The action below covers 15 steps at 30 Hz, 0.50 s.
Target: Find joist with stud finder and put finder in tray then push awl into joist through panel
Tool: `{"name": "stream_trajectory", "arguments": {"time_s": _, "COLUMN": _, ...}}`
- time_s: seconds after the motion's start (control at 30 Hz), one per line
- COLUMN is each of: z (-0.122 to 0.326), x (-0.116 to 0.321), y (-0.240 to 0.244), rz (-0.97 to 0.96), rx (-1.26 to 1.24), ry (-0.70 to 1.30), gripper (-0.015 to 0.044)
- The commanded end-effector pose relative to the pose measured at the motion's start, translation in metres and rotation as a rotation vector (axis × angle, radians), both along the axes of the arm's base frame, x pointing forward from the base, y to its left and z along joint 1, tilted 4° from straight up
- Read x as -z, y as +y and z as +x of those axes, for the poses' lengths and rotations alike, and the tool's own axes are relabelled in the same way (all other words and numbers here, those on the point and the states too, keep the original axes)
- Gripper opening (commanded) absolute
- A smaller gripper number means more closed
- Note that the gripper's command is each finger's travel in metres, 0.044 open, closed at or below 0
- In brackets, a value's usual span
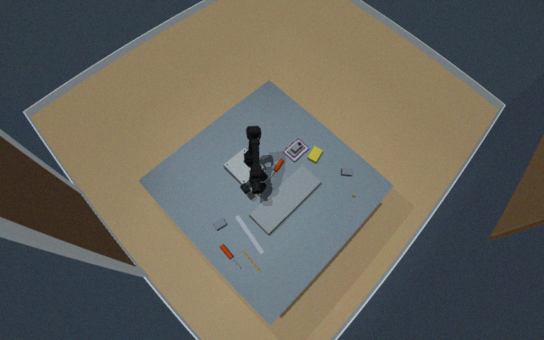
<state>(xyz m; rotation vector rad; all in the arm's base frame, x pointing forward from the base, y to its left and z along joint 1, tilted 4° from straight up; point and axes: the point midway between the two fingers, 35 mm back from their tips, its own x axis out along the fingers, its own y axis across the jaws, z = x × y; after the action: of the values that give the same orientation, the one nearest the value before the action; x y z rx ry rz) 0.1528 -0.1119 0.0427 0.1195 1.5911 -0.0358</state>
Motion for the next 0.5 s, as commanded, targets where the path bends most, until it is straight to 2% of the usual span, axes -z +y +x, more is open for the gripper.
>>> {"name": "stream_trajectory", "arguments": {"time_s": 0.0, "z": -0.004, "x": 0.001, "y": 0.004, "rz": 0.000, "rx": 0.003, "ry": 0.007, "gripper": 0.0440}}
{"name": "stream_trajectory", "arguments": {"time_s": 0.47, "z": -0.002, "x": 0.017, "y": 0.005, "rz": 0.000, "rx": 0.003, "ry": 0.007, "gripper": 0.0440}}
